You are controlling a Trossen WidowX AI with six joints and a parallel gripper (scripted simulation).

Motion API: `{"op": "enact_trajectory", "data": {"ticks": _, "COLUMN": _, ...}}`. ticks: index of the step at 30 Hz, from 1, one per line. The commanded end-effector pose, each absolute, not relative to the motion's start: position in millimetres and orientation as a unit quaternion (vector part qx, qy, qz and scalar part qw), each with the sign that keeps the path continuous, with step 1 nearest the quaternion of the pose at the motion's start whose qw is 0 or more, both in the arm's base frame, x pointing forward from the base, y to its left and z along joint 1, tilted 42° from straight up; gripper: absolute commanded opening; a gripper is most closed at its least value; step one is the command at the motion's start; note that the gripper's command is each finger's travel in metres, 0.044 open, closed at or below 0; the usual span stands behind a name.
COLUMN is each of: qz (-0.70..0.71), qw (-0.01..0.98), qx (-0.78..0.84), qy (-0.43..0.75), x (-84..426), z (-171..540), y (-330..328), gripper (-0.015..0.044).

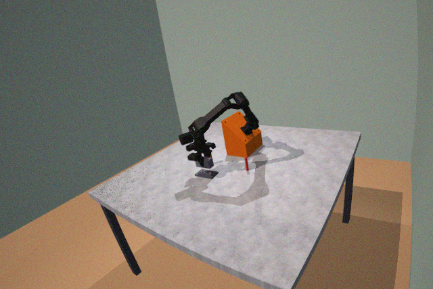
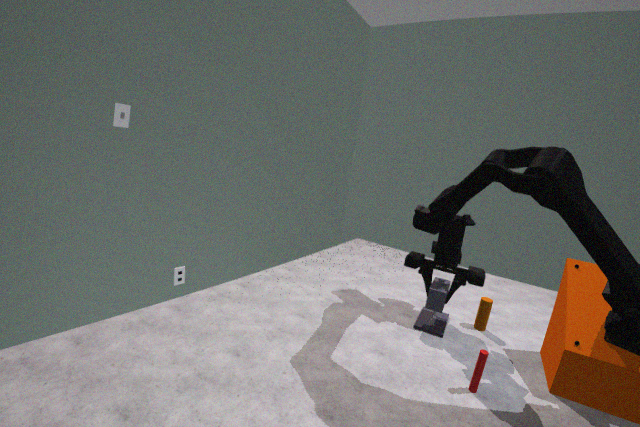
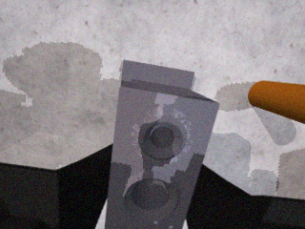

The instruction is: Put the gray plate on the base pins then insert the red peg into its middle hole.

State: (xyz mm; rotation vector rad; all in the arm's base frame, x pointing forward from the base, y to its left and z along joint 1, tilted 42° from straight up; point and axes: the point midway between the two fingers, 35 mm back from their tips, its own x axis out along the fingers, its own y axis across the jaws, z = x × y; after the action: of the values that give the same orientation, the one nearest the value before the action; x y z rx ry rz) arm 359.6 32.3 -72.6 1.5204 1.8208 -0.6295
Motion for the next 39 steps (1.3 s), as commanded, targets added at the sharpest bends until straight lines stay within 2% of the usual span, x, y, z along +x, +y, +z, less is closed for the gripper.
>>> {"op": "enact_trajectory", "data": {"ticks": 1, "qz": -0.242, "qw": 0.339, "qx": 0.582, "qy": 0.699, "x": 360, "z": -74, "y": 32, "gripper": 0.0}}
{"op": "enact_trajectory", "data": {"ticks": 39, "qz": -0.241, "qw": 0.338, "qx": 0.582, "qy": 0.699, "x": 357, "z": -97, "y": 50, "gripper": 0.0}}
